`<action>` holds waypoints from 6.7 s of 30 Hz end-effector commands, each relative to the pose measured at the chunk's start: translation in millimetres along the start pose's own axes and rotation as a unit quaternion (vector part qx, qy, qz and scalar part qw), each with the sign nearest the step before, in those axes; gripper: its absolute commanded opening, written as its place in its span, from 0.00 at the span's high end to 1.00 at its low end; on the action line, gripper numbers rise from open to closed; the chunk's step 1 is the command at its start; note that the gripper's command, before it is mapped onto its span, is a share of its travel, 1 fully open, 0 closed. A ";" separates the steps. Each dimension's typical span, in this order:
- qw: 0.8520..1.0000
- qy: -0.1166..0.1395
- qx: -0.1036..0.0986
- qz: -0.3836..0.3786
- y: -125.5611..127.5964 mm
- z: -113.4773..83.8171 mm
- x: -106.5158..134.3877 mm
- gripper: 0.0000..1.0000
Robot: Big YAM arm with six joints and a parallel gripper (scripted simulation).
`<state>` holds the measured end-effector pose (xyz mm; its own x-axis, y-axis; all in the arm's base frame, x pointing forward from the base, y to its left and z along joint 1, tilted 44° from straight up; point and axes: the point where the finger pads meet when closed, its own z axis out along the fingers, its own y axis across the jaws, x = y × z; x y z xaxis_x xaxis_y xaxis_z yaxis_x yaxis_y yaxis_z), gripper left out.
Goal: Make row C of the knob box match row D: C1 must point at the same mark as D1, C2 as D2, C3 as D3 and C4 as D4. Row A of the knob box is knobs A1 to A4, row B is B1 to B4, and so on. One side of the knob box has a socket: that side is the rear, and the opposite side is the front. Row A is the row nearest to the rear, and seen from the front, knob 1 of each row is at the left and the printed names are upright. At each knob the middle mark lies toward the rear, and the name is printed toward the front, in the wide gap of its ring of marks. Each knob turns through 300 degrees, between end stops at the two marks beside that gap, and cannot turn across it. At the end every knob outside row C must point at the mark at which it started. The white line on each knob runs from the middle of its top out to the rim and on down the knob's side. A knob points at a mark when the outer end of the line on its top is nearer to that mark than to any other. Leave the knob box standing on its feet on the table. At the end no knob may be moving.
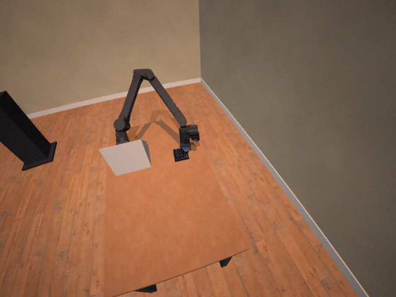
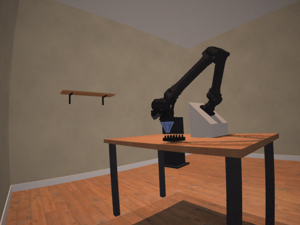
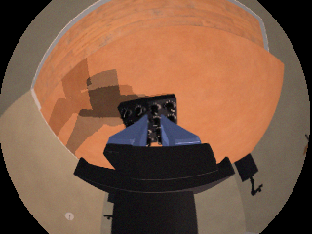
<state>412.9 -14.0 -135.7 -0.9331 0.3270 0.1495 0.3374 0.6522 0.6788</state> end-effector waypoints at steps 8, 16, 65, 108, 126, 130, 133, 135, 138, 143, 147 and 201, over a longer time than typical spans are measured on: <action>1.000 0.000 -0.002 0.008 -0.7 13.2 -0.2 0.80; 1.000 0.000 -0.002 0.009 -1.6 14.4 -0.2 0.80; 1.000 0.002 -0.001 0.009 -0.9 15.6 0.6 0.80; 1.000 -0.014 -0.003 -0.002 7.1 3.7 -3.8 0.80; 1.000 -0.013 -0.003 -0.001 6.8 4.0 -3.1 0.80; 1.000 -0.013 -0.003 -0.001 6.8 4.0 -3.1 0.80; 1.000 -0.013 -0.003 -0.001 6.8 4.0 -3.1 0.80; 1.000 -0.013 -0.003 -0.001 6.8 4.0 -3.1 0.80; 1.000 -0.013 -0.003 -0.001 6.8 4.0 -3.1 0.80; 1.000 -0.013 -0.002 -0.002 7.3 4.0 -3.6 0.80; 1.000 -0.013 -0.002 -0.007 11.9 4.4 -7.8 0.80; 1.000 -0.011 -0.002 -0.005 14.3 3.3 -9.9 0.80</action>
<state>408.5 -3.7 -144.7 -0.9297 0.3316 0.1603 0.3480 0.6485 0.6769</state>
